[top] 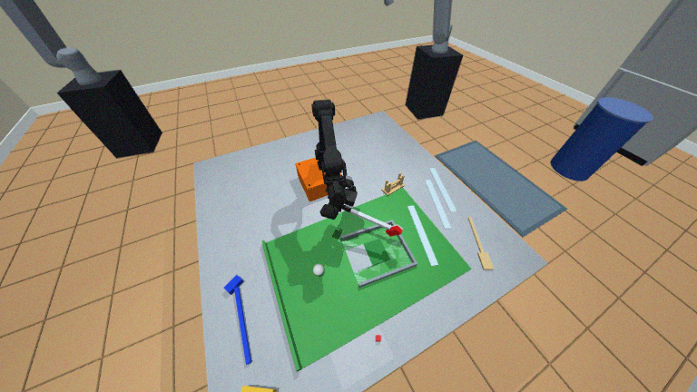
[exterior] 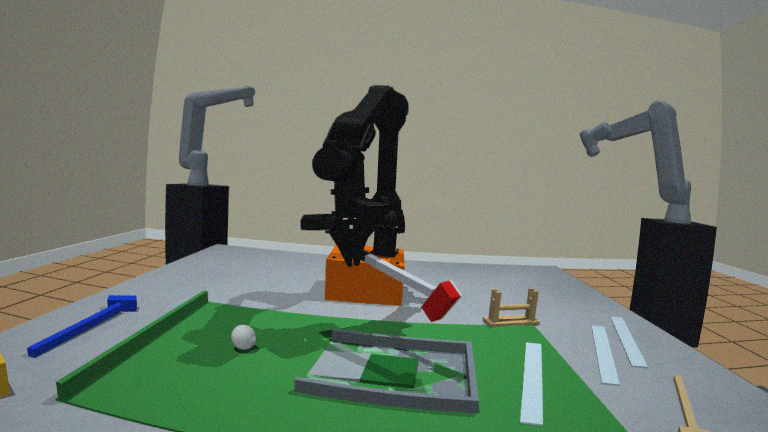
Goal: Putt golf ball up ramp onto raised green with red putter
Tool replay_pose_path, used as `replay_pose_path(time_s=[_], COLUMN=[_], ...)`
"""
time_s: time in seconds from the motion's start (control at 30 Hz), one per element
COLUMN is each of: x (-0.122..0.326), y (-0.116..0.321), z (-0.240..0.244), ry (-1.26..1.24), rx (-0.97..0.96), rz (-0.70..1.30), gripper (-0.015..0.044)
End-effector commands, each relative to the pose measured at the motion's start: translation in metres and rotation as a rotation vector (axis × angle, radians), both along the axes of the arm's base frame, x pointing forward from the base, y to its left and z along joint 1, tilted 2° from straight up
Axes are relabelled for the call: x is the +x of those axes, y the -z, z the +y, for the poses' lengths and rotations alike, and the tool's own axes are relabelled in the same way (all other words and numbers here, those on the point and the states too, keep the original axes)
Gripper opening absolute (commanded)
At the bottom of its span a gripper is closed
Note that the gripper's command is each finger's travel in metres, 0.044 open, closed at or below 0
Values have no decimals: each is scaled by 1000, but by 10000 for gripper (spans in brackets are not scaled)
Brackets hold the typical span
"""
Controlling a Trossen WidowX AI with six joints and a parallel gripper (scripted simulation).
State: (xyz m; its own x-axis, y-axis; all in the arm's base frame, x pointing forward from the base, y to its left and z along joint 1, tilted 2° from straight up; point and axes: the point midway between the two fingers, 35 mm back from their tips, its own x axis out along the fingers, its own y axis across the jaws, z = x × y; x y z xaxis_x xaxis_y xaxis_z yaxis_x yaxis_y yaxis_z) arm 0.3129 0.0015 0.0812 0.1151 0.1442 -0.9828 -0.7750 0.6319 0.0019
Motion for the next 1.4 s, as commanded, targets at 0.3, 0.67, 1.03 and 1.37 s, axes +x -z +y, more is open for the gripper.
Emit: replay_pose_path(time_s=[0.3, 0.67, 1.03, 1.37], x=[6, -7, -35, -36], y=[-3, -5, -6, 10], z=[-76, -145, -211, -215], ry=[276, 544, 805, 821], rx=[-22, -45, -63, -64], rz=[18, 64, 114, 117], gripper=[0, 0, 0, 0])
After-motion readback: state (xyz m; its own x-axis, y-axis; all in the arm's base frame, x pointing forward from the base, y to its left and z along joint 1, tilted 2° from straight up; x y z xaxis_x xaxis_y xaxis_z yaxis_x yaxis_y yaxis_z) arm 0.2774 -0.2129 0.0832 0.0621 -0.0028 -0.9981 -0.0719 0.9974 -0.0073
